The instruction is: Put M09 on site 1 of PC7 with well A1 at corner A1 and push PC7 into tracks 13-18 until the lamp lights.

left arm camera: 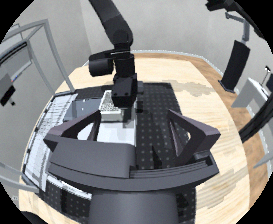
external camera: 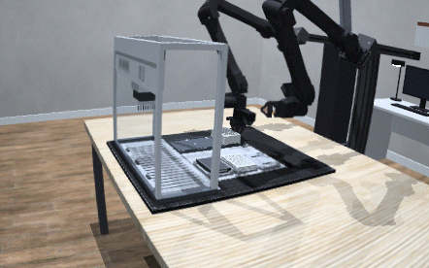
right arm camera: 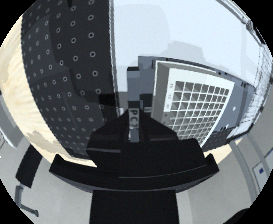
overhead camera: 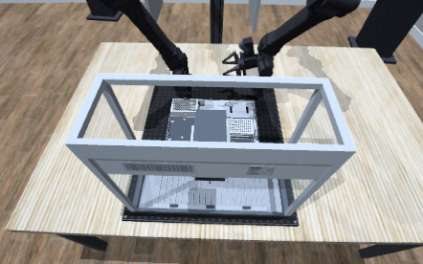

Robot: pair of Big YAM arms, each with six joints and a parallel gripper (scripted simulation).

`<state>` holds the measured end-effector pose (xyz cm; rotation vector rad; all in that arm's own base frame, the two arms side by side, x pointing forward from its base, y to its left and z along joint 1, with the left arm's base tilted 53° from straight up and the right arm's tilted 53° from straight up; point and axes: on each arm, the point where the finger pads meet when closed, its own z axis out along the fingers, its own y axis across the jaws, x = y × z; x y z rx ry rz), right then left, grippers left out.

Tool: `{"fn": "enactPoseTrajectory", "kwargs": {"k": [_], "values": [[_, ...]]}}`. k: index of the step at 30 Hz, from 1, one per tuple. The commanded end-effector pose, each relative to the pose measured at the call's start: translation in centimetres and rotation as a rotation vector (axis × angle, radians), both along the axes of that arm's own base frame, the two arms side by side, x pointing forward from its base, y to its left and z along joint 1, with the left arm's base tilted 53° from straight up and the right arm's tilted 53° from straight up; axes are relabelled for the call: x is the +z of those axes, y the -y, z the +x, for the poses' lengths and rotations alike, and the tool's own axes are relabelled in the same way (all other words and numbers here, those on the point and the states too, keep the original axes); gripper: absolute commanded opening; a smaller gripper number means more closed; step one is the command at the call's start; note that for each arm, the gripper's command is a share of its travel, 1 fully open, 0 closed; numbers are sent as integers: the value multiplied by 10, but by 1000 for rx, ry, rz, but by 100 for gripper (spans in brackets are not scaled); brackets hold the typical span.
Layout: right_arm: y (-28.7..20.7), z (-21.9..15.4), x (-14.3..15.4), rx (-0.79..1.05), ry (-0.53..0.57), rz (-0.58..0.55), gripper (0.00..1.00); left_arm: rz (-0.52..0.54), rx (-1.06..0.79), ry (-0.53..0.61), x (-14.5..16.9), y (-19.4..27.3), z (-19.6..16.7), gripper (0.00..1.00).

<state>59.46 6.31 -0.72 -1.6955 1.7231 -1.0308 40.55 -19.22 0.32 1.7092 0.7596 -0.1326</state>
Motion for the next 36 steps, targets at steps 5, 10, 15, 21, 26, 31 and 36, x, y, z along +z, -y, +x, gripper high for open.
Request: {"fn": "enactPoseTrajectory", "kwargs": {"k": [5, 10, 15, 21, 26, 31, 36], "values": [[-2, -7, -5, -30, -12, 45, 22, -2, -17, -13, -1, 0, -14, 100], [-7, -10, -1, -21, -13, 46, 22, -2, -17, -13, -1, 0, -14, 100], [-13, -20, 10, -14, -30, 46, 22, -2, -17, -13, -1, 0, -14, 100], [-15, -32, 19, -14, -30, 46, 22, -2, -17, -13, -1, 0, -14, 100], [-12, -39, 13, -19, -30, 45, 22, -2, -17, -13, -1, 0, -14, 100], [-19, -69, 30, -14, -29, 45, 22, -2, -17, -13, -1, 0, -14, 100], [-21, -80, 38, -93, -2, 153, 0, -2, -17, -13, -1, 0, -14, 100]]}}
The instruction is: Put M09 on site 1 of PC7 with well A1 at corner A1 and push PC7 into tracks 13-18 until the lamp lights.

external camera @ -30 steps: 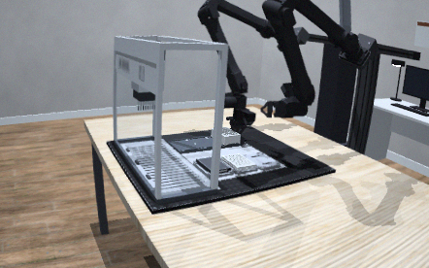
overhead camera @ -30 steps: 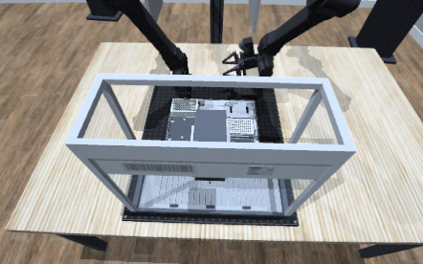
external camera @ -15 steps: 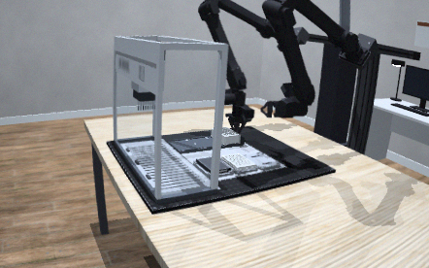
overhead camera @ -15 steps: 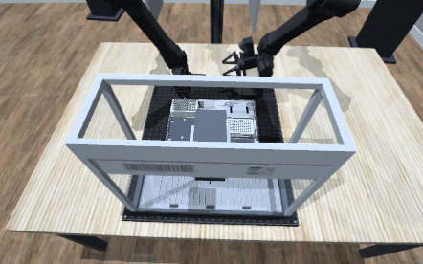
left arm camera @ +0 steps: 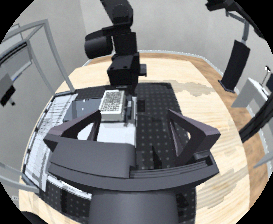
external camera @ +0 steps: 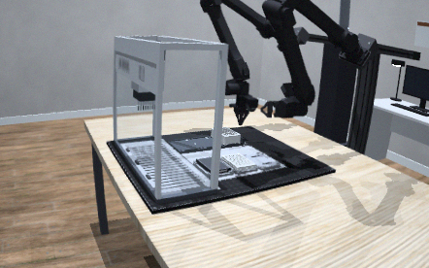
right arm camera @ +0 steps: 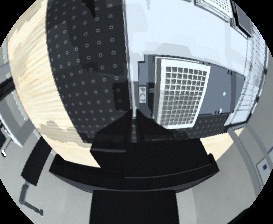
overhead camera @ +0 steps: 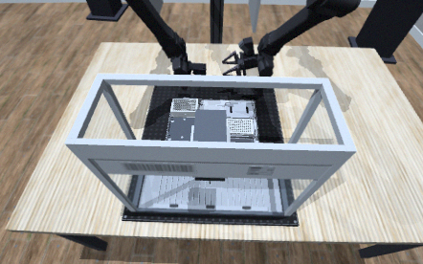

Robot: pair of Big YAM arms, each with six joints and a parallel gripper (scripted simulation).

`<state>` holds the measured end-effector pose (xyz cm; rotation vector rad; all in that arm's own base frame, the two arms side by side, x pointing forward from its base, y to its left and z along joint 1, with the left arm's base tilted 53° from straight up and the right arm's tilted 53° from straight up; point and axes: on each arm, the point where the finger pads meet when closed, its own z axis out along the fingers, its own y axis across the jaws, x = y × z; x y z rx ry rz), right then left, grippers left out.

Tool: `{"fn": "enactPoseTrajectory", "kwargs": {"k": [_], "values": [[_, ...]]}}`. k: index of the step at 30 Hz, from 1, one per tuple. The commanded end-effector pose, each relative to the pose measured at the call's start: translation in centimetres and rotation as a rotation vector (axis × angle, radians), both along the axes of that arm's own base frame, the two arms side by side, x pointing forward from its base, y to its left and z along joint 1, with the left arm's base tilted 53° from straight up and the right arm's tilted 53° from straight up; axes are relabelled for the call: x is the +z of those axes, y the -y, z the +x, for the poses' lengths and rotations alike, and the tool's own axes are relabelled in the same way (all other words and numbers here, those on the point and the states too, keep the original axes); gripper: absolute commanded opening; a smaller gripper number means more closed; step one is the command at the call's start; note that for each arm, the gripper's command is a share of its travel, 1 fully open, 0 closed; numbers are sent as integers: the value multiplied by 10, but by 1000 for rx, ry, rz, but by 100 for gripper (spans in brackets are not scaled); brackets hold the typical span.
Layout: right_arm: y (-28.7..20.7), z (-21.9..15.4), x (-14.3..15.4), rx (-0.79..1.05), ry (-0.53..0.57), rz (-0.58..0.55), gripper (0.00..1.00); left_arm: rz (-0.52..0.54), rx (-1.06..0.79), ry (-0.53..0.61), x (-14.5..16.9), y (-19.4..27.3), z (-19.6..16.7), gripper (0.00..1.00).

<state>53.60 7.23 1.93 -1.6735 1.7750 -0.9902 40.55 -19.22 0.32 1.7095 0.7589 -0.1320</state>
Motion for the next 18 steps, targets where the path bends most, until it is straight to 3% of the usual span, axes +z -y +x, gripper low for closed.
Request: {"fn": "enactPoseTrajectory", "kwargs": {"k": [1, 4, 6, 18], "values": [[-12, -21, 12, -105, 38, 167, 0, -2, -16, -14, -1, 0, -14, 100], [-3, -22, 1, -225, 52, 297, 0, -2, -16, -14, -1, 0, -14, 100], [-3, -22, 1, -225, 52, 297, 0, -2, -16, -14, -1, 0, -14, 100], [2, -10, -13, -507, 140, 655, 0, -2, -16, -14, -1, 0, -14, 100]]}}
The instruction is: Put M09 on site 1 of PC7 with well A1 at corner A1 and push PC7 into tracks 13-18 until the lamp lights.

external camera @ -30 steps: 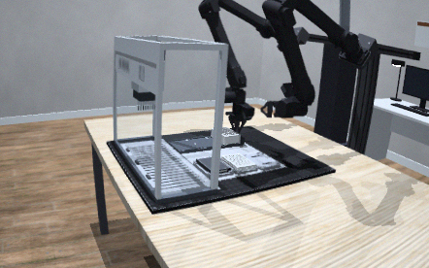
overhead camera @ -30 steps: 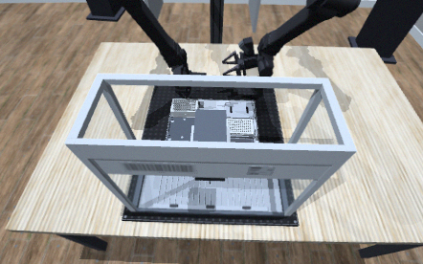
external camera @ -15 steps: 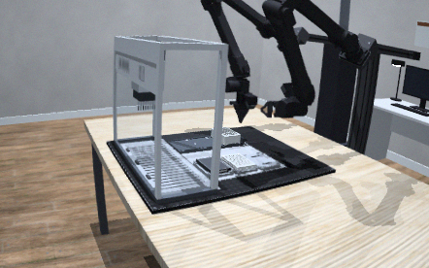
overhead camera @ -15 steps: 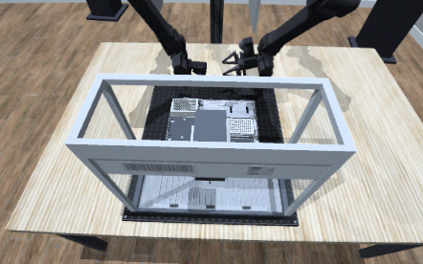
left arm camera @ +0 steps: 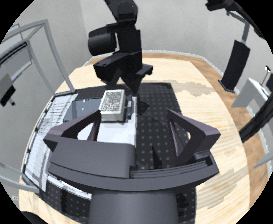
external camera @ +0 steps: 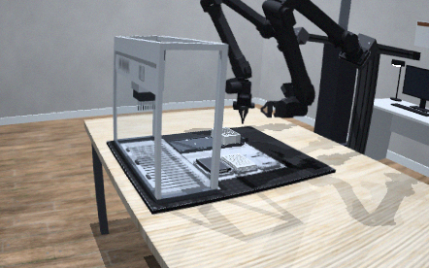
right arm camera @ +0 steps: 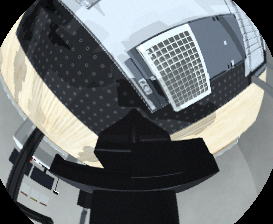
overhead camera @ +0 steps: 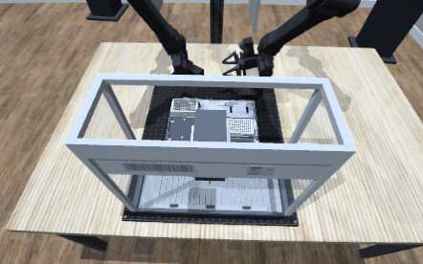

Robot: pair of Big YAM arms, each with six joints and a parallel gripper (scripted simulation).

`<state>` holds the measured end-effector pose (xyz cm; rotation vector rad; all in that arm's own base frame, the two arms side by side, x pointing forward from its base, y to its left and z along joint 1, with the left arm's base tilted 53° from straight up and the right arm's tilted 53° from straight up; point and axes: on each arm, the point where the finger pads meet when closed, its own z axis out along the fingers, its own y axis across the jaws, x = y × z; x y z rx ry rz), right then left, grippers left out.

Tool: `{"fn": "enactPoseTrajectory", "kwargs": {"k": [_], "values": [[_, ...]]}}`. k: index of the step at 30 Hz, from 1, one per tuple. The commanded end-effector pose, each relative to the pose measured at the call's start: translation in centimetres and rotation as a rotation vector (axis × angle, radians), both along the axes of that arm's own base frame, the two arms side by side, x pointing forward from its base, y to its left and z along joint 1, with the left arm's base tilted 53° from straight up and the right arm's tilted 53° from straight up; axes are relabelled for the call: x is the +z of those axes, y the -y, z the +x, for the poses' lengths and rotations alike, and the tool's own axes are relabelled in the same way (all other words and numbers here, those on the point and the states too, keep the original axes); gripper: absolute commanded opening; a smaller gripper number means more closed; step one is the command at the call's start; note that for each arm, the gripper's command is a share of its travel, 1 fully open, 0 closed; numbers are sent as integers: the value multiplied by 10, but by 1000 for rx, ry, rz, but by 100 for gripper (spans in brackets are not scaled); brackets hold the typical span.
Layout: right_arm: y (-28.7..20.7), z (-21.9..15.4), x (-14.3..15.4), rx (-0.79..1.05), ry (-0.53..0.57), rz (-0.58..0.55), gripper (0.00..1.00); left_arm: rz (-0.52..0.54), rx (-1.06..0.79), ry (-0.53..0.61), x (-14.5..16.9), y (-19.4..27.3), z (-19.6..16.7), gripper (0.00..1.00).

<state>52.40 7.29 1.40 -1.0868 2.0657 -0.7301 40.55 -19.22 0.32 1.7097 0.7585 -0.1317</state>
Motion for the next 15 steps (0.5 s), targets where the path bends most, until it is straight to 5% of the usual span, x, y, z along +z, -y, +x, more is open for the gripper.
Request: {"fn": "enactPoseTrajectory", "kwargs": {"k": [1, 15], "values": [[2, 3, -8, -199, 58, 255, 0, -2, -16, -15, -1, 0, -14, 100], [6, 8, -21, -481, 140, 612, 0, -2, -16, -15, -1, 0, -14, 100]]}}
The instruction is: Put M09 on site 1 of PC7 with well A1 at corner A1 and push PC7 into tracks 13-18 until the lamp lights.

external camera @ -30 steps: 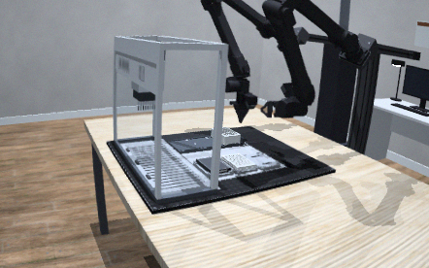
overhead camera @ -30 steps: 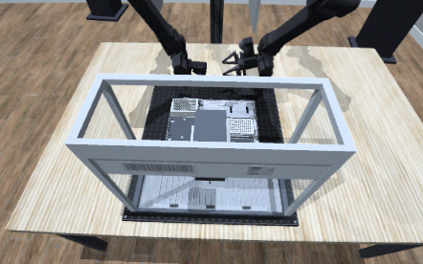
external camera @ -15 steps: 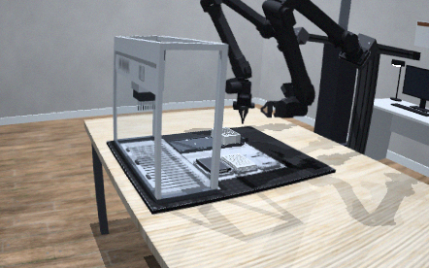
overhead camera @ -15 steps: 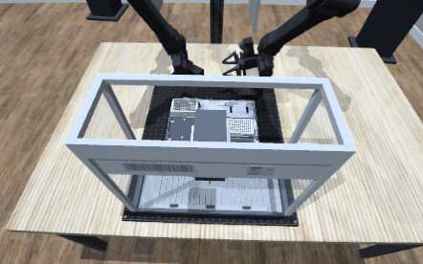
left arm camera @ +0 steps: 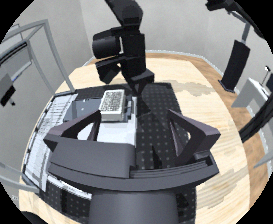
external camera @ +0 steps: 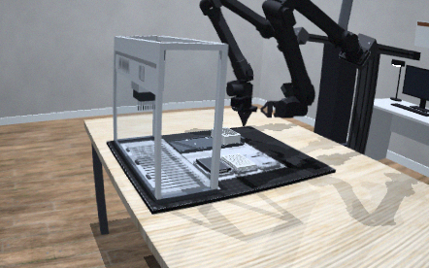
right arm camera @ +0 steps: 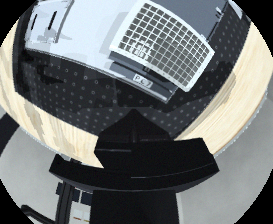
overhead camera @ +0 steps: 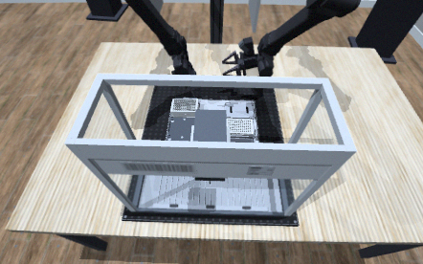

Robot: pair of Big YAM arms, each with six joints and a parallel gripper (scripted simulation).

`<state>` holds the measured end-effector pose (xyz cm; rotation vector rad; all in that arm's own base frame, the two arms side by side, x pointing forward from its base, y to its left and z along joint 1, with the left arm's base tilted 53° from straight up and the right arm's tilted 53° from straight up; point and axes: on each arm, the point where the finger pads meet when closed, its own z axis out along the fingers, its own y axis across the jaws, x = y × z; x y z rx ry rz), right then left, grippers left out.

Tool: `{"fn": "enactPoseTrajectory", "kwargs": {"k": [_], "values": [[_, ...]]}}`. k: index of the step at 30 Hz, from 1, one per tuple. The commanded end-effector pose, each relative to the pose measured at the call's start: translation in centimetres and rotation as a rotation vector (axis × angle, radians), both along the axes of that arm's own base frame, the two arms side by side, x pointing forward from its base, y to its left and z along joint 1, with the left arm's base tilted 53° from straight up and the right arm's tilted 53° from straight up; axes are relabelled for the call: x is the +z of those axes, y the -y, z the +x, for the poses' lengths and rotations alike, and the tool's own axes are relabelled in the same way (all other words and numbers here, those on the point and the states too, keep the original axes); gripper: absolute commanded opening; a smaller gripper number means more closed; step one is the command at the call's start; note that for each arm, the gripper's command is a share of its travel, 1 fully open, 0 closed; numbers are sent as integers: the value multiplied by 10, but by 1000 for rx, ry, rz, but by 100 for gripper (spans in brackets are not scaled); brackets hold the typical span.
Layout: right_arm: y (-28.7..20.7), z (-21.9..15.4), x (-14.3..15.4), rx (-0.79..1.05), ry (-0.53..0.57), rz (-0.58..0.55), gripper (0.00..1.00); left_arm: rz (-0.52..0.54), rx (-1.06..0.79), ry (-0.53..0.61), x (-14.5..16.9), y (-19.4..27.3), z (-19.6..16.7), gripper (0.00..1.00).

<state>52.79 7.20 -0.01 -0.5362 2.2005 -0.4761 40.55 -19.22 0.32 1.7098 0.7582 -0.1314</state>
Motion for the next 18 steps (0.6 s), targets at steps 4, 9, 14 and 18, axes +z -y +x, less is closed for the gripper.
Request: {"fn": "enactPoseTrajectory", "kwargs": {"k": [4, 9, 14, 18], "values": [[1, 5, -10, -258, 77, 331, 0, -2, -16, -15, -1, 0, -14, 100], [0, 5, -13, -298, 88, 384, 0, -2, -16, -15, -1, 0, -14, 100], [2, 6, -15, -298, 89, 375, 0, -2, -16, -15, -1, 0, -14, 100], [2, 9, -8, -291, 100, 374, 0, -28, 17, -58, 1, -6, -24, 100]]}}
